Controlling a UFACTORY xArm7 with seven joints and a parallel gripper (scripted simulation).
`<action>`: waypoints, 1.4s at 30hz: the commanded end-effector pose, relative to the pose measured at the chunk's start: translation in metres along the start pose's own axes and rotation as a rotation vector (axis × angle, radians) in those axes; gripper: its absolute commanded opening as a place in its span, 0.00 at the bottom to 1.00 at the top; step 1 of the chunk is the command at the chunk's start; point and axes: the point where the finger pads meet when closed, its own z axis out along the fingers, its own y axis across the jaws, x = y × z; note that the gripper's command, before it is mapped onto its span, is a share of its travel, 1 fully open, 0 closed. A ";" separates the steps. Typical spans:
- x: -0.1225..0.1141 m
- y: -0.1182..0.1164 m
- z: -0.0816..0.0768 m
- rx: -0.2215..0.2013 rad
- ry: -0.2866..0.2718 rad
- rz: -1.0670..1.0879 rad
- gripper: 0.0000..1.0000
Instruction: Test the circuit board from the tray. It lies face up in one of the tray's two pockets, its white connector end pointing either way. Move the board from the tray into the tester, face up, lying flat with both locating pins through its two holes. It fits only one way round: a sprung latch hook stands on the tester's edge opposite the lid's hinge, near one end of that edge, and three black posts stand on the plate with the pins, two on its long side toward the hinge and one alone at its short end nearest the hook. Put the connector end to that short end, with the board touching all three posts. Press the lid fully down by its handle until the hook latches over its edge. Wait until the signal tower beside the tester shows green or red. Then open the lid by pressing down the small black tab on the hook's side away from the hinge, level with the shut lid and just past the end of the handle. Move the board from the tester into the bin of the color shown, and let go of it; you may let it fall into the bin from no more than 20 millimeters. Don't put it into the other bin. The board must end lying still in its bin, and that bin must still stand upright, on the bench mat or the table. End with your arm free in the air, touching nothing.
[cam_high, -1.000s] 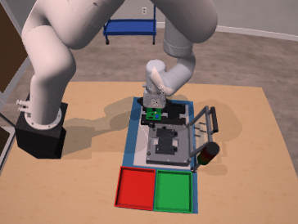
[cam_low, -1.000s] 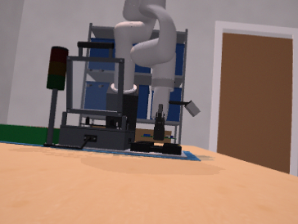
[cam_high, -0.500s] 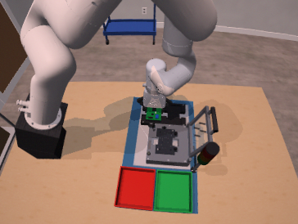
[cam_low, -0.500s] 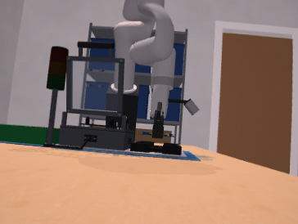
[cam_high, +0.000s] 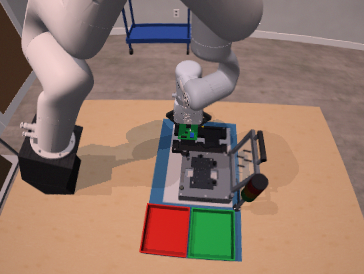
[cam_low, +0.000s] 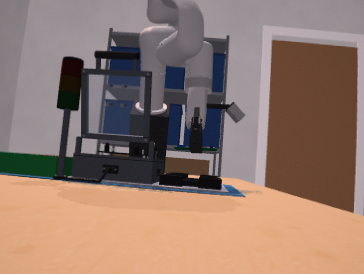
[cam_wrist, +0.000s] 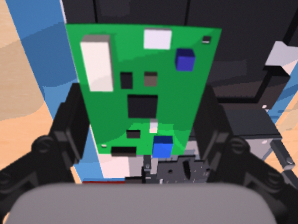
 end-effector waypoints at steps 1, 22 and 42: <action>0.001 0.002 -0.020 0.024 -0.037 -0.004 0.79; 0.001 0.002 -0.024 0.024 -0.037 -0.005 0.79; -0.043 0.018 -0.028 0.024 -0.037 -0.005 0.79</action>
